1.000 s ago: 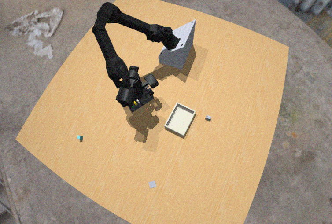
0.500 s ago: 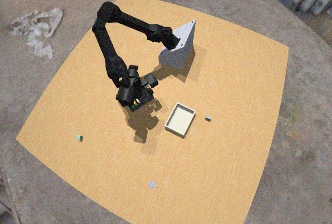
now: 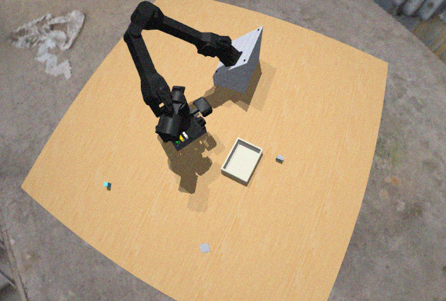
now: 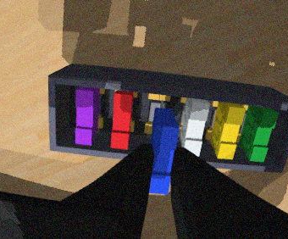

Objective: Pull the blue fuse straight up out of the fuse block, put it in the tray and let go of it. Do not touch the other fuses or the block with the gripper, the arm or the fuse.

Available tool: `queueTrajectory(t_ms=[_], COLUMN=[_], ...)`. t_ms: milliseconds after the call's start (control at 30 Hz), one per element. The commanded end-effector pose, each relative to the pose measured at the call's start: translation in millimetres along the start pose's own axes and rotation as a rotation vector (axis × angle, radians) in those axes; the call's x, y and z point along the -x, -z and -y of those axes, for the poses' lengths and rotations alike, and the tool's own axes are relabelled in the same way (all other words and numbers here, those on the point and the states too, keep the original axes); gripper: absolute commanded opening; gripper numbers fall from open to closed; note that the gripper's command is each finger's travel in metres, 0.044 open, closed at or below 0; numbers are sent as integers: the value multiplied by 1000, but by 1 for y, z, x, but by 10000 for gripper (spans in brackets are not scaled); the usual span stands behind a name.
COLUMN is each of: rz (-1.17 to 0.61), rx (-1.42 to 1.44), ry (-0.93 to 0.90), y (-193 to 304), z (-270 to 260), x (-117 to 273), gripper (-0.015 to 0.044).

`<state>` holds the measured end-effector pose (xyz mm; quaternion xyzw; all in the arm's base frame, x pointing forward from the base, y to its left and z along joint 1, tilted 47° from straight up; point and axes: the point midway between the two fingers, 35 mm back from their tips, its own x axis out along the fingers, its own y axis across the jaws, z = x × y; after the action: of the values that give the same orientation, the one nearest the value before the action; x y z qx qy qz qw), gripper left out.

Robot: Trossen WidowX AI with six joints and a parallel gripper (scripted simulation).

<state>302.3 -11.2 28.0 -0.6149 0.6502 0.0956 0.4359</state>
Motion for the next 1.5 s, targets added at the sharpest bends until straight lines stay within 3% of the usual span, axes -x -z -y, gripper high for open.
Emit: queueTrajectory(t_ms=[0, 733, 1467], rz=[4, 6, 25], rx=[-4, -4, -2], ry=[0, 0, -8], y=[-1, -4, -113], z=[0, 0, -36], x=[3, 27, 35], gripper=[0, 0, 0])
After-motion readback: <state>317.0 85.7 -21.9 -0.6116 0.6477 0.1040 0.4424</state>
